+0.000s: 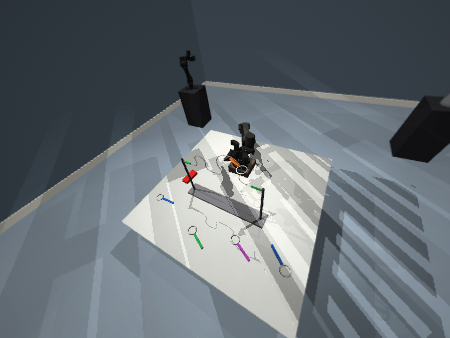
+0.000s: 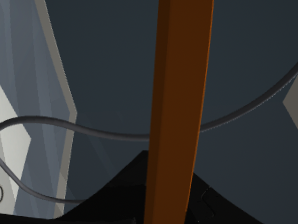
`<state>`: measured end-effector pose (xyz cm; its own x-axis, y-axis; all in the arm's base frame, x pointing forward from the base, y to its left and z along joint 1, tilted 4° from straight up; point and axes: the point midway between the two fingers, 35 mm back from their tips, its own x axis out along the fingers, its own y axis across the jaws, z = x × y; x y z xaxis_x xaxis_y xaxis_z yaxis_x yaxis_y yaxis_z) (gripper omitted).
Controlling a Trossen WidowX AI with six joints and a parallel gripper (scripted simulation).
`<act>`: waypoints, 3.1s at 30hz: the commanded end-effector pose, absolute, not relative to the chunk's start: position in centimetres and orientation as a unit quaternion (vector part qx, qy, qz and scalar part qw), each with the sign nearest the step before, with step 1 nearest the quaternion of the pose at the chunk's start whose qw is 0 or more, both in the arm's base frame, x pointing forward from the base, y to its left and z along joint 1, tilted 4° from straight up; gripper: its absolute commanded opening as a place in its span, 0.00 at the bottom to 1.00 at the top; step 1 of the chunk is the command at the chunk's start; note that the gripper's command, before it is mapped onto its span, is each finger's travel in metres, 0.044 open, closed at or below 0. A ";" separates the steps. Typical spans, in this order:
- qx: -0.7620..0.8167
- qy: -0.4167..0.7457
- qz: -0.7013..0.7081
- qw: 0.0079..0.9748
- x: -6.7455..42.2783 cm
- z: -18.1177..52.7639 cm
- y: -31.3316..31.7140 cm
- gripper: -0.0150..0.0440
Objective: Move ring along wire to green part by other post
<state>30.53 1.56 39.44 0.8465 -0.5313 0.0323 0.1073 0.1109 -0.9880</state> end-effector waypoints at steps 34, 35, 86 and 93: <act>-0.780 0.122 -0.244 0.563 30.5 41.0 1.6 0.00; -0.783 0.121 -0.245 0.559 30.5 41.1 1.6 0.00; -0.606 0.177 -0.219 0.744 30.4 30.2 0.2 0.00; -0.542 0.173 -0.197 0.799 30.9 27.5 0.8 0.00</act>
